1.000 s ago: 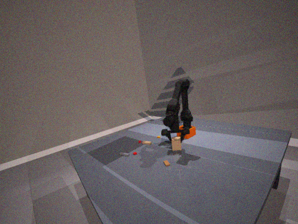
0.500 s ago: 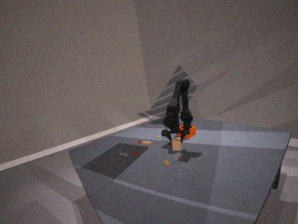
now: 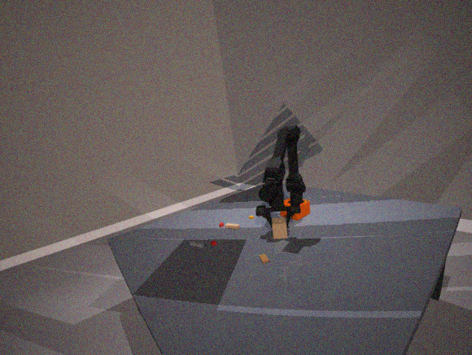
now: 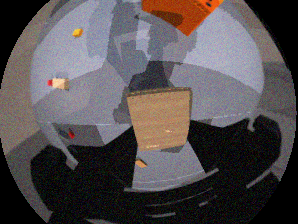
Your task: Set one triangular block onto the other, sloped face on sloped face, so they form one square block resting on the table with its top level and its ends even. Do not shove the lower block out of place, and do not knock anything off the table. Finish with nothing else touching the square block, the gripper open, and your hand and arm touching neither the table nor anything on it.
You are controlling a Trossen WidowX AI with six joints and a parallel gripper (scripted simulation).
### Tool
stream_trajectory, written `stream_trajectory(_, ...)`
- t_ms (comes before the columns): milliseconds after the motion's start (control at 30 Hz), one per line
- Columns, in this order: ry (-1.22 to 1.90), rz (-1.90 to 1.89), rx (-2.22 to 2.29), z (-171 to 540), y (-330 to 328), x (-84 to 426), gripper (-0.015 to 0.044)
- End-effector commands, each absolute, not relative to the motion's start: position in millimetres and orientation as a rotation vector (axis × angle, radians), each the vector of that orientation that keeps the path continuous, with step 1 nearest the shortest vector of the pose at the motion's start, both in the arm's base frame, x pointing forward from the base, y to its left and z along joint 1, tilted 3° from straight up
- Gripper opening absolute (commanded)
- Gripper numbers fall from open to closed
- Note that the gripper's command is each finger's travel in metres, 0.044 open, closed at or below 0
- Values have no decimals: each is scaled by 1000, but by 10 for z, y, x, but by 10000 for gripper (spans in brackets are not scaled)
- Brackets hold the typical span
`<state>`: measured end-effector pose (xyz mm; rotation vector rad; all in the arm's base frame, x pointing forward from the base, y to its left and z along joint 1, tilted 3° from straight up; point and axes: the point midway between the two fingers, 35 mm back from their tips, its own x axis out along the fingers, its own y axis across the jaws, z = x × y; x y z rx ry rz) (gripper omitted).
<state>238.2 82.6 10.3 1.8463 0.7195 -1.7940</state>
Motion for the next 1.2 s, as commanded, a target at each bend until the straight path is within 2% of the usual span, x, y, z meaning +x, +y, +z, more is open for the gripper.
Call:
stream_trajectory(0,717,-1789,1840,97,815,2384,0)
stream_trajectory(1033,716,-1789,1840,80,811,2379,0)
stream_trajectory(1167,717,-1792,1845,85,819,2379,105)
